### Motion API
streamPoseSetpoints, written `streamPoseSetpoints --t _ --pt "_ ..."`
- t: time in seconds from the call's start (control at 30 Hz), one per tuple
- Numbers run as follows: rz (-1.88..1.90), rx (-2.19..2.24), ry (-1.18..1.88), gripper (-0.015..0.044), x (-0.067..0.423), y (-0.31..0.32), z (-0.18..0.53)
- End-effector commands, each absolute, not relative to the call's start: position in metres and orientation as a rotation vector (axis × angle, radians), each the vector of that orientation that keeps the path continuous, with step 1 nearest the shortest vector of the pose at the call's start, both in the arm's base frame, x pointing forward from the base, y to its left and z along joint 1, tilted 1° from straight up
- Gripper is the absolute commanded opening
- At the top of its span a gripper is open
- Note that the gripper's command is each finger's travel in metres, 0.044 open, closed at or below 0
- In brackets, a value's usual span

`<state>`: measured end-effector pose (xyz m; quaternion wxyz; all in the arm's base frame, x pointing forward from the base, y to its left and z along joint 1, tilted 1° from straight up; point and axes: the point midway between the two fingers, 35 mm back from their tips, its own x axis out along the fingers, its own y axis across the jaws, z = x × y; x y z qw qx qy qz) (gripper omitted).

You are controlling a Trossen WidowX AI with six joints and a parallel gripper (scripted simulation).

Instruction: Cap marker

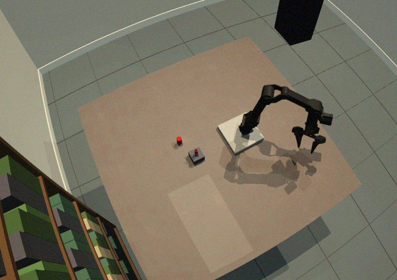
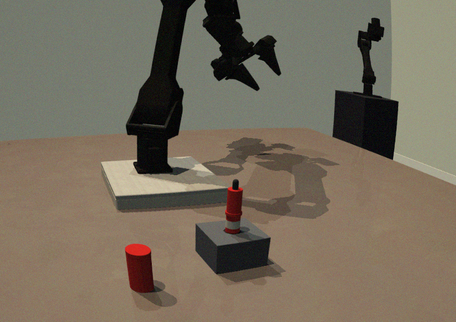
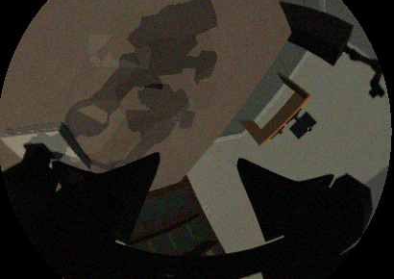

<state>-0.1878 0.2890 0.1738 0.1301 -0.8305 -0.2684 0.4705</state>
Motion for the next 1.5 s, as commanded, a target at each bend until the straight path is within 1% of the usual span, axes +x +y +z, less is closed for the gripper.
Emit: streamPoseSetpoints --t 0.0,0.07,0.17,0.3,0.43,0.7,0.9,1.07,1.23,1.47 --pt "1.367 -2.414 -0.77 0.0374 -0.186 0.291 0.174" --pt "1.365 -2.425 -0.687 0.0321 -0.168 0.302 0.172" --pt "1.361 -2.437 -0.504 0.0243 -0.127 0.324 0.17" --pt "1.355 -2.426 -0.265 0.0237 -0.068 0.344 0.167" --pt "1.309 -2.337 -0.05 0.0237 -0.012 0.347 0.172" --pt "1.306 -2.24 0.339 0.0237 0.103 0.337 0.163" --pt "1.298 -2.08 0.588 0.0237 0.187 0.304 0.158" --pt "1.281 -1.922 0.767 0.0237 0.248 0.258 0.153" --pt "1.261 -1.795 0.895 0.0237 0.289 0.213 0.149" --pt "1.21 -1.57 1.08 0.0237 0.344 0.121 0.144"
